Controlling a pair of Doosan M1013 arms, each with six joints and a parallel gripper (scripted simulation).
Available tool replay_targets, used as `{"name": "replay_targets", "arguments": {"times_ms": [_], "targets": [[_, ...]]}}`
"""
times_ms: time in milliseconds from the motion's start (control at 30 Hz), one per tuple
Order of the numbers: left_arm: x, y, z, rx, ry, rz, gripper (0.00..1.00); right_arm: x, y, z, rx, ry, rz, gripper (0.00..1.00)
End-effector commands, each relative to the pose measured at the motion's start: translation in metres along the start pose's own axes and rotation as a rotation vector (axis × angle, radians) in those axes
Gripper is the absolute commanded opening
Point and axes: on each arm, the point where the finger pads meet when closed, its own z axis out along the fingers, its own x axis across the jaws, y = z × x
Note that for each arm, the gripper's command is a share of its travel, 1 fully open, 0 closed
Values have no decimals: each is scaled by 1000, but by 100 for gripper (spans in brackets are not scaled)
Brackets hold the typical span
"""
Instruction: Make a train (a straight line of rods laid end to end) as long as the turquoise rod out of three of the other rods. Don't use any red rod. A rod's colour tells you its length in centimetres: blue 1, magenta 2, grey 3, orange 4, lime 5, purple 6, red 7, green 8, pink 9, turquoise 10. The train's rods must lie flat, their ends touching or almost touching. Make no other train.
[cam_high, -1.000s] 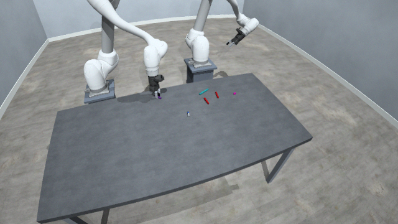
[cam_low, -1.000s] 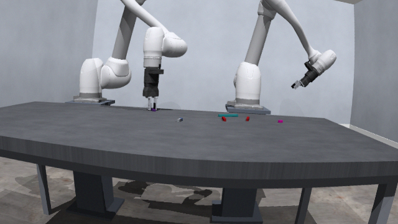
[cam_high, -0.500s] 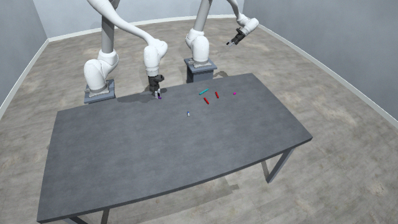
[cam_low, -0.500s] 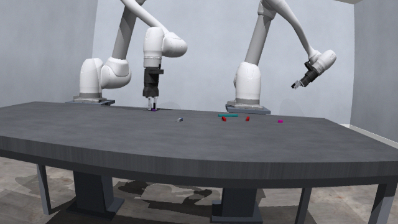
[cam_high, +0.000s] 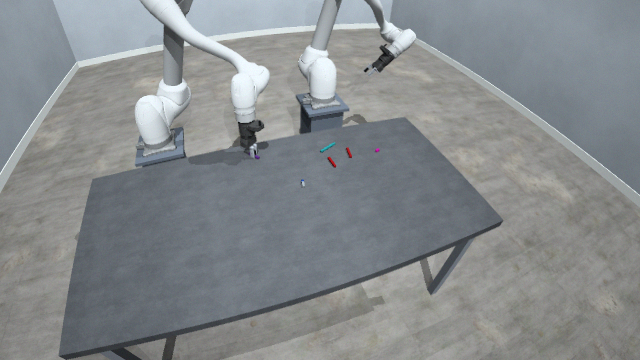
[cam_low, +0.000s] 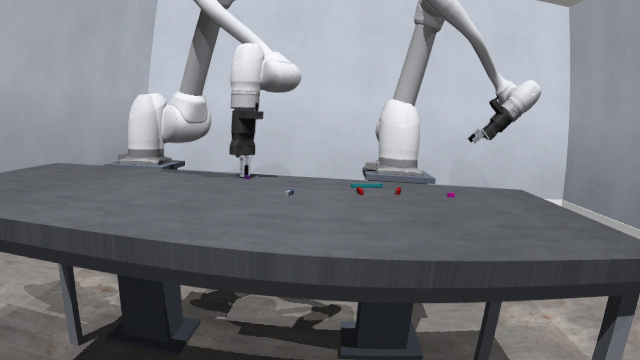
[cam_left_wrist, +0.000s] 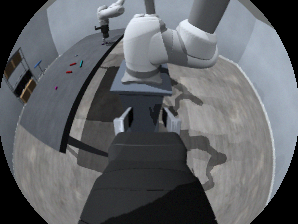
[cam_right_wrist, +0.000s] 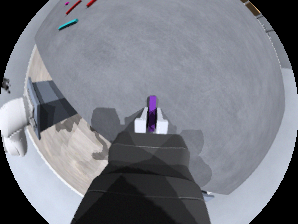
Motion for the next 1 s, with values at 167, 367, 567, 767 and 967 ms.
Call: {"name": "replay_targets", "arguments": {"times_ms": [167,367,567,767,967], "targets": [[3,-2,2,-3,-1,-2,100,-3,2,1,-1,-3,4,24],[3,-2,2,-3,-1,-2,100,-3,2,1,-1,-3,4,24],[3,-2,2,-3,-1,-2,100,-3,2,1,-1,-3,4,24],[3,-2,2,-3,-1,-2,100,-4,-1,-12,2,-4,4,24],[3,-2,2,-3,-1,-2,100,-4,0,-42,1,-4,3,24]]}}
